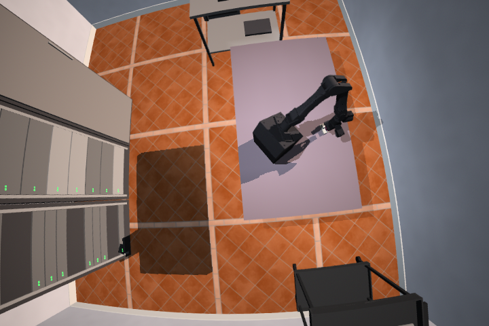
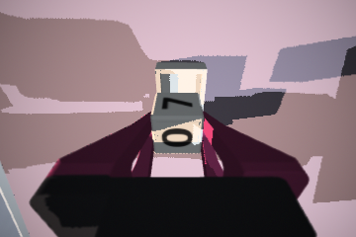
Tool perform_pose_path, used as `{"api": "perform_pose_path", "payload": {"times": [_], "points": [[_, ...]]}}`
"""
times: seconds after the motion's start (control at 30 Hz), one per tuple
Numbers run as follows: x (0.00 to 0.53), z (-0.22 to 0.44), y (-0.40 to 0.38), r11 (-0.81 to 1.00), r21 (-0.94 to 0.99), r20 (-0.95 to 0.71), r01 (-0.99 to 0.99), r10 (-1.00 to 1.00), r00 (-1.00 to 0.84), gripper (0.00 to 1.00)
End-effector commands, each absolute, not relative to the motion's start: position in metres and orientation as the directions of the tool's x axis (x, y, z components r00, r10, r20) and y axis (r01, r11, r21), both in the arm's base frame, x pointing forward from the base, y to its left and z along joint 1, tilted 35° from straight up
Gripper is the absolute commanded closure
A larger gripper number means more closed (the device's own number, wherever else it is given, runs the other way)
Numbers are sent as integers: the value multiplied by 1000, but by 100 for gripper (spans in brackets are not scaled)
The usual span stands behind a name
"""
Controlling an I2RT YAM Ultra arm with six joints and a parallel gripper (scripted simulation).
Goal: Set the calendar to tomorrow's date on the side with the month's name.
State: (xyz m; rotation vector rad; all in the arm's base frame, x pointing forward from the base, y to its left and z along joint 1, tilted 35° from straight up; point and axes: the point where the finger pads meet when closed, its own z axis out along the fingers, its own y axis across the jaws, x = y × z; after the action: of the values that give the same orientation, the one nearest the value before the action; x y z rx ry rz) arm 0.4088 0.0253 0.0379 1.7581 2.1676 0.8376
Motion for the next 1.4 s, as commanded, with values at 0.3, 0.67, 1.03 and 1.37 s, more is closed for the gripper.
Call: {"api": "perform_pose_path", "payload": {"times": [0.3,0.67,1.03,1.37], "points": [[413,35,24,116,545,170,830,954,-245,73],[400,22,25,113,523,180,845,954,-239,73],[402,25,25,113,528,178,842,954,-240,73],[402,25,25,113,528,178,842,954,-240,73]]}}
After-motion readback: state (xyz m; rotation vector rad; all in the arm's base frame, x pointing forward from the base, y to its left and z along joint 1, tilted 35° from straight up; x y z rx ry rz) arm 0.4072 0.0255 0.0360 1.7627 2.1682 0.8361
